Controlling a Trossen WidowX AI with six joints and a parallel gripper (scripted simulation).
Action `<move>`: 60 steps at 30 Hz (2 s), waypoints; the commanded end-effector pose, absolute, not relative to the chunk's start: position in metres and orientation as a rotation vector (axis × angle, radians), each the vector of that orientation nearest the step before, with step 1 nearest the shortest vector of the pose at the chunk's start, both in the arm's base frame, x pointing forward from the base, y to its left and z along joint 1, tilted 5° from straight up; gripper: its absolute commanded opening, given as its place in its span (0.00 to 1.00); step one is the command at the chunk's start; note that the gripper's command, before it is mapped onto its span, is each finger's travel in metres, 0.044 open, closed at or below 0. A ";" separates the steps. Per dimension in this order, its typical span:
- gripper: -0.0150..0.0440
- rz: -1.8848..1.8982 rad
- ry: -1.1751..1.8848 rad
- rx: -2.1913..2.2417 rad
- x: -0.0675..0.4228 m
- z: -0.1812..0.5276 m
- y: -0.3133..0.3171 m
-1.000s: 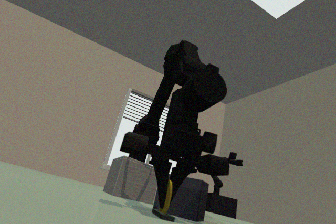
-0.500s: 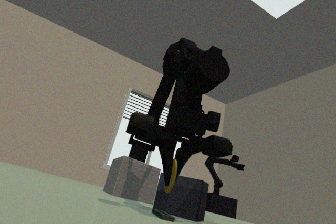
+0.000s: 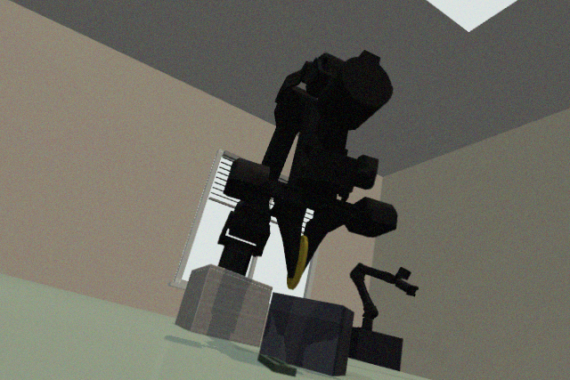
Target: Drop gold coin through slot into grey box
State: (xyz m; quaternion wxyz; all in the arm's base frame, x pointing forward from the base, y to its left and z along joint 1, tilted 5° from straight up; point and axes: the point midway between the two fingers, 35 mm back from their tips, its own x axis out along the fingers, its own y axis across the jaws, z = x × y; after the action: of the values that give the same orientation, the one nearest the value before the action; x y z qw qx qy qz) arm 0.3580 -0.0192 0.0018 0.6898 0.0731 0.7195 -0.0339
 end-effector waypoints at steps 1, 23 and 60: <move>0.25 -0.075 1.605 0.158 0.359 0.012 -0.020; 0.25 0.320 1.577 -0.224 0.356 0.024 -0.024; 0.25 0.652 1.497 -0.549 0.328 0.030 0.004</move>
State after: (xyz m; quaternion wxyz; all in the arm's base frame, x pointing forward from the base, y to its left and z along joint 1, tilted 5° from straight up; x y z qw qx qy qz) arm 0.3336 -0.0006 0.0297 0.6518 -0.2428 0.6581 0.2884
